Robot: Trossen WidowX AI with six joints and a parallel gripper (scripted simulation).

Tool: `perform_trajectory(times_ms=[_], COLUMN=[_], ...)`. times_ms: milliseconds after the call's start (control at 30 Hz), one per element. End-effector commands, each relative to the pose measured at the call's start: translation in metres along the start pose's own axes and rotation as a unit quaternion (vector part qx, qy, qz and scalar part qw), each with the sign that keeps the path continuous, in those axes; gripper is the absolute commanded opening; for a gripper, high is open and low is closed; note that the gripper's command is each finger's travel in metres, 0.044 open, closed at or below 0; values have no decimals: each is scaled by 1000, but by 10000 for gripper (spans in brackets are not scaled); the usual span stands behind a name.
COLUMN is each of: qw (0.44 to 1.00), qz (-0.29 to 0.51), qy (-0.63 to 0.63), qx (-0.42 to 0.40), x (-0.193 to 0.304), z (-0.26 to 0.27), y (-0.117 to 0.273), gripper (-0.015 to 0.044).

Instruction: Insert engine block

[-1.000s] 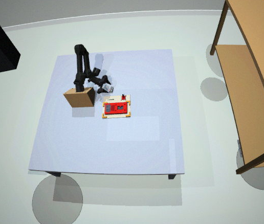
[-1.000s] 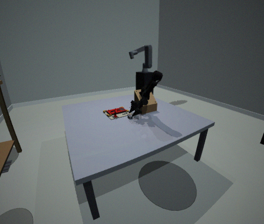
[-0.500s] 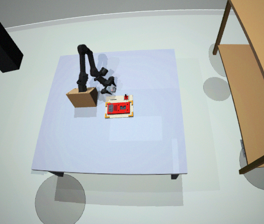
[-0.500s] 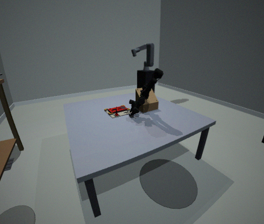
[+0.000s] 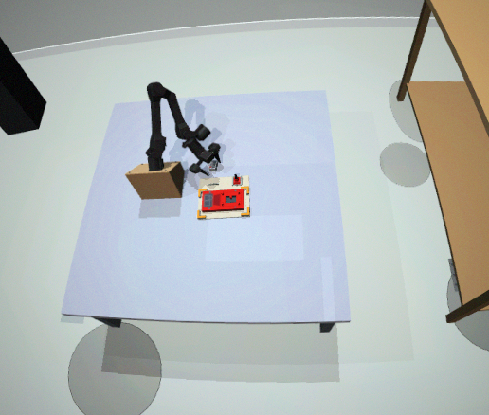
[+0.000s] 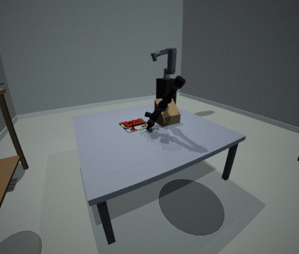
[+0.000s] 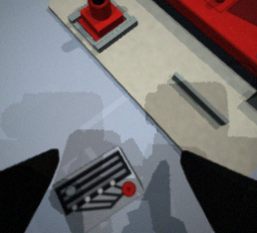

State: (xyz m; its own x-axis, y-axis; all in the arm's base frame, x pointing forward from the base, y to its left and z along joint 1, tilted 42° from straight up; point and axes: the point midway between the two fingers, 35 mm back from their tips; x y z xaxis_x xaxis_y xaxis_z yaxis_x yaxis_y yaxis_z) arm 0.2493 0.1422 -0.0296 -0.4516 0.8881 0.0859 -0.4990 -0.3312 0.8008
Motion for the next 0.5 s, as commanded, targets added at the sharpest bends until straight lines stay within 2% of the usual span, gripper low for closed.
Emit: perform_trajectory(times_ms=[0, 467], qw=[998, 962], qz=[23, 100], qy=[-49, -232], qx=[21, 101], x=[-1, -5], z=[1, 3], y=[0, 12], gripper=[440, 440])
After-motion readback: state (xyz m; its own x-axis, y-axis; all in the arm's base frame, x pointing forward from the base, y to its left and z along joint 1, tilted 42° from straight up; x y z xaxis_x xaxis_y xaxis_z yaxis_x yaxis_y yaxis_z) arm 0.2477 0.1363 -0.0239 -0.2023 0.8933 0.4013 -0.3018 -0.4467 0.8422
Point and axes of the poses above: the point midway between the two fingers, 35 mm back from their tips, its own y axis back along the fingers, its own z axis across the jaws, x = y × z, and after that the axes turned 5 degrees about -y, right-handed
